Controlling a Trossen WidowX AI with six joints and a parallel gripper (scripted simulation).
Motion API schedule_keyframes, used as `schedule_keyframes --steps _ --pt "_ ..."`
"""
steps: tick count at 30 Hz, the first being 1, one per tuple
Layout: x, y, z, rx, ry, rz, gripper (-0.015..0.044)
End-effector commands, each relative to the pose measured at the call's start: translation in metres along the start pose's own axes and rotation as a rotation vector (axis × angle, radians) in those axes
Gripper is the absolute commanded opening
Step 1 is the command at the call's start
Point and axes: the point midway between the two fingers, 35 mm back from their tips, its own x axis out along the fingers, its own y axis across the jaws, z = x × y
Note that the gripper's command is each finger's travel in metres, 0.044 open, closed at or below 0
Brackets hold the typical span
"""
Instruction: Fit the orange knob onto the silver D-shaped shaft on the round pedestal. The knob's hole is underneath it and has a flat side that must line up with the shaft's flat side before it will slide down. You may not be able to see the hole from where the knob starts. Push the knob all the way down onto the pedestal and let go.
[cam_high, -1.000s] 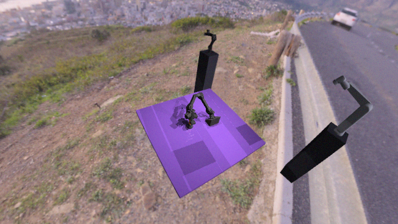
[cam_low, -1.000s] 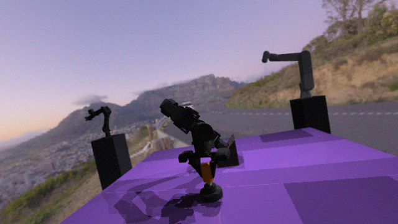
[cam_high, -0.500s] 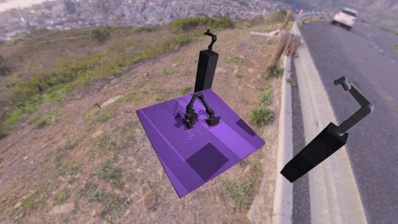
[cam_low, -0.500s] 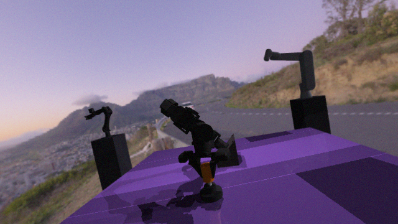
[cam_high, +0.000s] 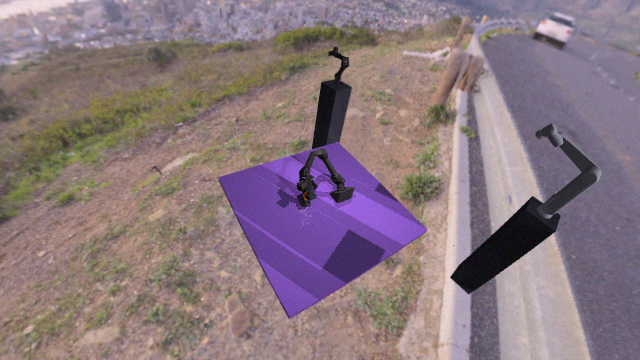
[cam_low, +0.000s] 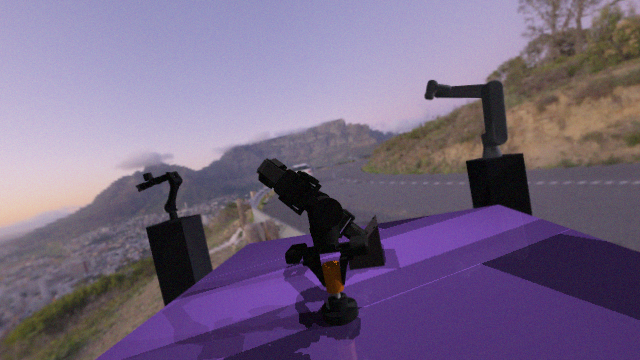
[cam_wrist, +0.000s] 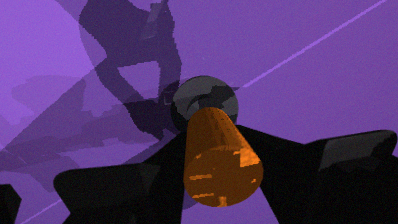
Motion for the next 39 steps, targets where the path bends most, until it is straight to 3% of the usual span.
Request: schedule_keyframes --steps 1,39 --pt "0.0017 -0.0006 0.0008 -0.019 0.0 0.0 0.0" --pt "0.0026 0.0004 0.0015 -0.019 0.0 0.0 0.0"
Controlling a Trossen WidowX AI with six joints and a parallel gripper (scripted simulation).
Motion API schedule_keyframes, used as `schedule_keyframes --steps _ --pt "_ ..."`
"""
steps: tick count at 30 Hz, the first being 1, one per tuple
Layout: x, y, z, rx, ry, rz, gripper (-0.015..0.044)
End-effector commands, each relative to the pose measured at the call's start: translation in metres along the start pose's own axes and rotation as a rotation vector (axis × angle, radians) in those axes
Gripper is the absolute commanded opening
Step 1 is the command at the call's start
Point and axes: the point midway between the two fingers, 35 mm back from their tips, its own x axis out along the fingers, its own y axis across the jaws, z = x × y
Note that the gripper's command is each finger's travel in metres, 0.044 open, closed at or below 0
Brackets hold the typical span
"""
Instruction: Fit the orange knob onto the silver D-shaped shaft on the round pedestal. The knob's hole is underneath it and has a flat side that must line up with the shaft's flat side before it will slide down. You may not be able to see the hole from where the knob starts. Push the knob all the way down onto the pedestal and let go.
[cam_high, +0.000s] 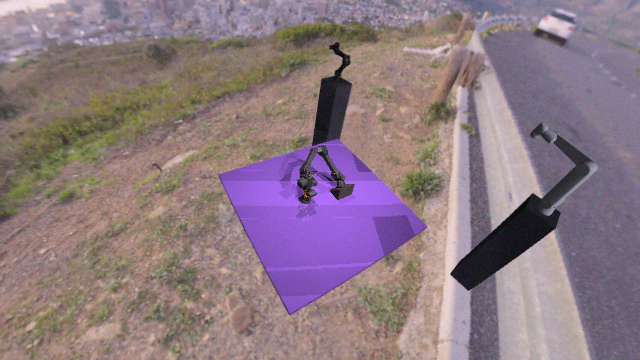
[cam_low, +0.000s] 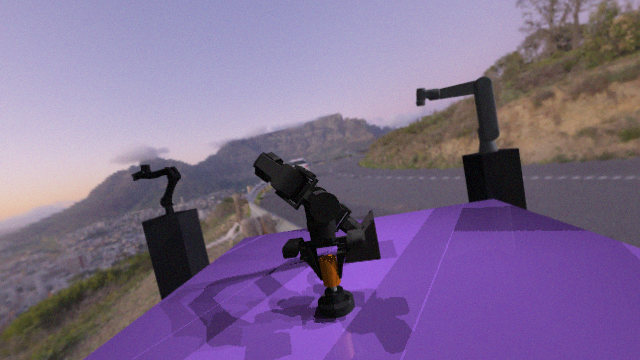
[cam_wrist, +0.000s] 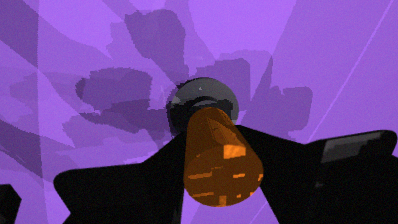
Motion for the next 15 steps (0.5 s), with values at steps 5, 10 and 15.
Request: schedule_keyframes --steps 5,10,15 --pt "-0.0019 0.0009 -0.0004 0.0 0.002 0.0 0.0" --pt "-0.0044 0.0015 -0.0013 -0.009 0.002 0.0 0.0" --pt "-0.0043 0.0011 -0.0024 -0.168 0.002 0.001 0.0"
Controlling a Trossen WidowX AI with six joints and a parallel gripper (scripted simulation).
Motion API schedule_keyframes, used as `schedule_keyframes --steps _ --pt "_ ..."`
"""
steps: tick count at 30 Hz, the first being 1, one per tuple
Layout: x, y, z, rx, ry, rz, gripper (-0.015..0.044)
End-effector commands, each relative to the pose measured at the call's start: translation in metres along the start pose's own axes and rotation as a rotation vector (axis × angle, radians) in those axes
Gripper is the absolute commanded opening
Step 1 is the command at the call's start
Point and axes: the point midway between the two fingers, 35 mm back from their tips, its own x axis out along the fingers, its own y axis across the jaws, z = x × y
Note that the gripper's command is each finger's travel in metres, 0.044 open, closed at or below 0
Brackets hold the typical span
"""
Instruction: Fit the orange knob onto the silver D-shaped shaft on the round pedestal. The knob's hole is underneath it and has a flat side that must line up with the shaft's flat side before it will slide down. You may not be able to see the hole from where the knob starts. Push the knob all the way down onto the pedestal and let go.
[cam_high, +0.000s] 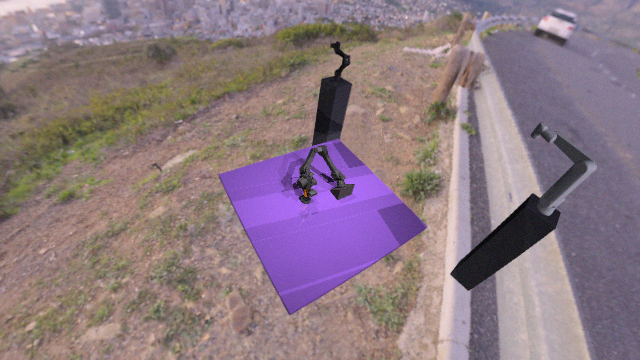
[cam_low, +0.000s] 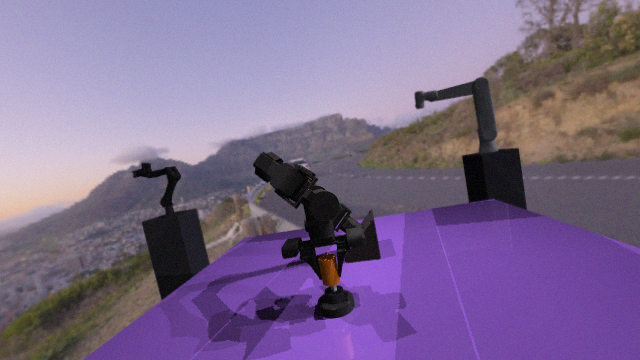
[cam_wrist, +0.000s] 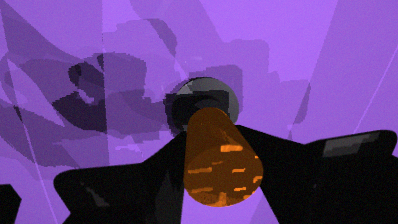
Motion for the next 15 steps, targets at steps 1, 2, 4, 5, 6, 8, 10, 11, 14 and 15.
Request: schedule_keyframes --steps 1,2,4,5,6,8,10,11,14,15 --pt "-0.001 -0.0002 -0.0022 -0.118 0.003 -0.001 0.0" --pt "-0.0004 -0.0006 -0.0023 -0.129 0.003 -0.001 0.0" --pt "0.0005 -0.0009 -0.0019 -0.129 0.003 -0.001 0.0" --pt "0.0009 -0.0011 -0.0017 -0.129 0.003 -0.001 0.0" --pt "0.0012 -0.0011 -0.0015 -0.129 0.003 -0.001 0.0" --pt "0.0017 -0.0011 -0.0012 -0.129 0.003 -0.001 0.0" --pt "0.0022 -0.0012 -0.0008 -0.129 0.003 0.0 0.0" --pt "0.0023 -0.0013 -0.0003 -0.129 0.003 0.0 0.0" --pt "0.0019 -0.0008 0.0006 -0.129 0.003 0.0 0.0" --pt "0.0016 -0.0006 0.0007 -0.129 0.003 0.0 0.0"
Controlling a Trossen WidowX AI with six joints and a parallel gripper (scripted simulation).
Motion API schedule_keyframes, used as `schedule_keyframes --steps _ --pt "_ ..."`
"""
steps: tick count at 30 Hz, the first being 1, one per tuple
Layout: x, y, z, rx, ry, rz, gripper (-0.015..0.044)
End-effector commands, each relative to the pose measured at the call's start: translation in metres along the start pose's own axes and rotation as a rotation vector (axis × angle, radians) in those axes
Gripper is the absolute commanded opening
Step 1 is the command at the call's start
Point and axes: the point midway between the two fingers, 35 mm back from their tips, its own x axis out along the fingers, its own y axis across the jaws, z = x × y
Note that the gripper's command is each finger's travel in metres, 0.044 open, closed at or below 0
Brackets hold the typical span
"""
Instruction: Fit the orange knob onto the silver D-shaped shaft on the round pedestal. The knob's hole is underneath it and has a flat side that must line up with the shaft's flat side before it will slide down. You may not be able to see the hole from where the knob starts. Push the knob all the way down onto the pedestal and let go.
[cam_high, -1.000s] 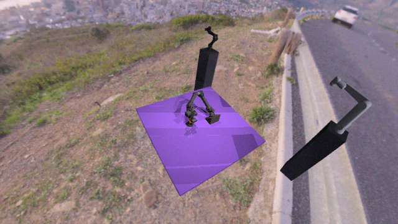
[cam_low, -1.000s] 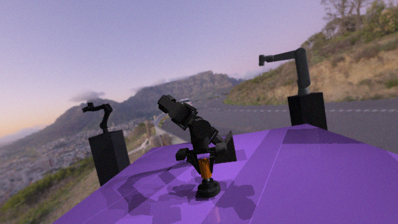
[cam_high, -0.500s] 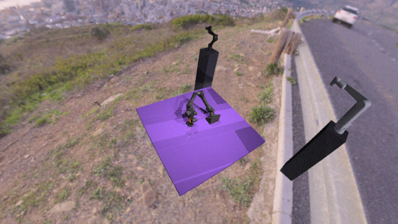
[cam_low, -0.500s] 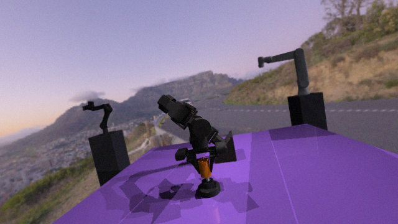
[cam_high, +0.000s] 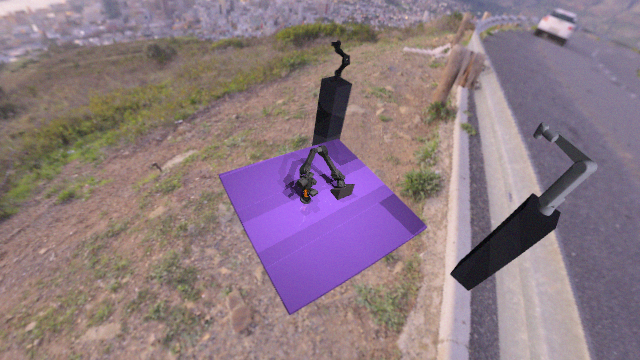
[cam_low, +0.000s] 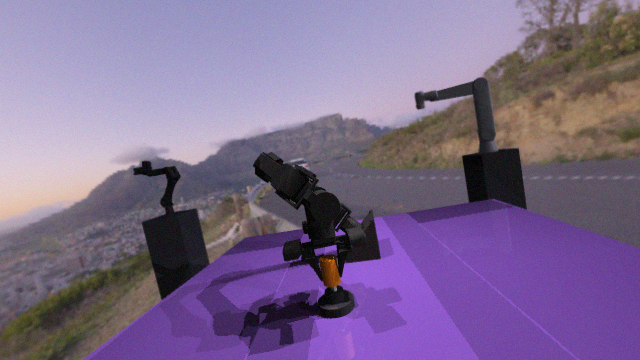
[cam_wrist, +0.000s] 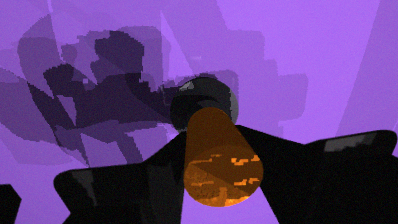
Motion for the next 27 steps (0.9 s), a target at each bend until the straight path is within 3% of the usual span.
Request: schedule_keyframes --steps 1,27 --pt "-0.0009 0.0009 0.0008 -0.003 0.003 0.0 0.0" --pt "0.0003 0.0 0.0004 -0.003 0.003 0.0 0.0"
